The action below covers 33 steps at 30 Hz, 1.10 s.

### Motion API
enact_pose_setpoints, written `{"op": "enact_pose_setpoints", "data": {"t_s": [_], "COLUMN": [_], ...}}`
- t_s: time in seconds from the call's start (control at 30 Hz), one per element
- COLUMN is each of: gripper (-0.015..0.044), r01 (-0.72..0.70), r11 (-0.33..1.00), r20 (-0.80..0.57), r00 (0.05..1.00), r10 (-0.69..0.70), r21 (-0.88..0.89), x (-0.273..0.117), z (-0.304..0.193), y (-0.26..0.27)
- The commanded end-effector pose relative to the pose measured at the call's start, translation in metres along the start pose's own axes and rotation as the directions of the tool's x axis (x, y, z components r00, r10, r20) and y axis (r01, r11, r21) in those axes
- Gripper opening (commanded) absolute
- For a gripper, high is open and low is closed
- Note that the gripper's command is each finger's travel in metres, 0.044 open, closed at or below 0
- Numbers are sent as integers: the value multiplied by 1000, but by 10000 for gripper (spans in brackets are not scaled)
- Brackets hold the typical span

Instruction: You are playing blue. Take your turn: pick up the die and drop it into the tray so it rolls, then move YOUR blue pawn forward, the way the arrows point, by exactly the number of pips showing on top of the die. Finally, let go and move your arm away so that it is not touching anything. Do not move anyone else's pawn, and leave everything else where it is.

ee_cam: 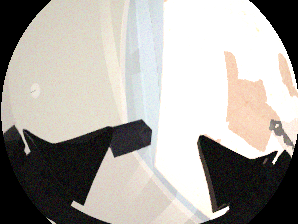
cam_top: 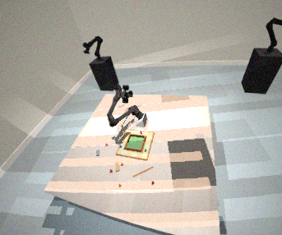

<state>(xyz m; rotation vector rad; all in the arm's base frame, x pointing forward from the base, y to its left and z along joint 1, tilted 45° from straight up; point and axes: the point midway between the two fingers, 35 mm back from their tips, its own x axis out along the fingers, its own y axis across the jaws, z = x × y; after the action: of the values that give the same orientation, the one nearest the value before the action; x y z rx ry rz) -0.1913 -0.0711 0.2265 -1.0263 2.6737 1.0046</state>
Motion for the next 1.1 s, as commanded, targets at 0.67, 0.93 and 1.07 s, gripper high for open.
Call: {"op": "enact_pose_setpoints", "data": {"t_s": [0.67, 0.93, 1.07], "gripper": [275, 275, 275], "r01": [-221, -151, -145], "r11": [942, 981, 989], "r20": [825, 989, 995], "r00": [460, 65, -94], "r10": [328, 135, -19], "r21": [-251, -124, 5], "x": [-145, -256, -308], "z": [160, 197, 200], "y": [96, 66, 35]}}
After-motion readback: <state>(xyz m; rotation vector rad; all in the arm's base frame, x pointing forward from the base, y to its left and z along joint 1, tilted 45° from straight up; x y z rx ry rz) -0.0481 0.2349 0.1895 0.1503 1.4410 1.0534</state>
